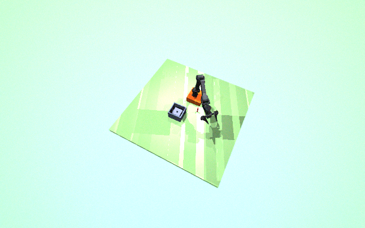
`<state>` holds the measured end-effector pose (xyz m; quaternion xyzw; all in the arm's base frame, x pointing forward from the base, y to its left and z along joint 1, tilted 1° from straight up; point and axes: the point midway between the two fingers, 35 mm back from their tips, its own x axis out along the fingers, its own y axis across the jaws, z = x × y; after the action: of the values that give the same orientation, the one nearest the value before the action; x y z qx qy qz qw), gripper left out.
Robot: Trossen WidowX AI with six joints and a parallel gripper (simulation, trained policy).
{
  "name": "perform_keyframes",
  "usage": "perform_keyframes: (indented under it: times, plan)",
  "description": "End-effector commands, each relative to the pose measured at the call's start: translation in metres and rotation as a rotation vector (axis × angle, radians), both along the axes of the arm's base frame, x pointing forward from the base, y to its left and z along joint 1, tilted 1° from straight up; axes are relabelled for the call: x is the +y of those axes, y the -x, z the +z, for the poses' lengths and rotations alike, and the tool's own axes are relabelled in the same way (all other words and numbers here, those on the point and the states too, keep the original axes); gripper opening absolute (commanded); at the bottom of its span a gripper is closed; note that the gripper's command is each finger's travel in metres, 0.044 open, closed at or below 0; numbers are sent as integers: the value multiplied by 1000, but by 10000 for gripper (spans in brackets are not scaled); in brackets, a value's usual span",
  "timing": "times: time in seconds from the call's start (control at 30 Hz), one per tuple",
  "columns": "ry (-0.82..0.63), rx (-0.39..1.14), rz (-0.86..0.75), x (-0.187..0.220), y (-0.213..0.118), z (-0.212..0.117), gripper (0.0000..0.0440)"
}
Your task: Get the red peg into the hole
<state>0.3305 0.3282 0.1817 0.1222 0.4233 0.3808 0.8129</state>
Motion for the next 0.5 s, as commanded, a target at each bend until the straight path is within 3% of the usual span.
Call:
perform_keyframes:
  times: [0.0,0.47]
  plan:
    - [55,104,-62,-13,18,-15,440]
    - [234,439,-359,-76,70,-56,440]
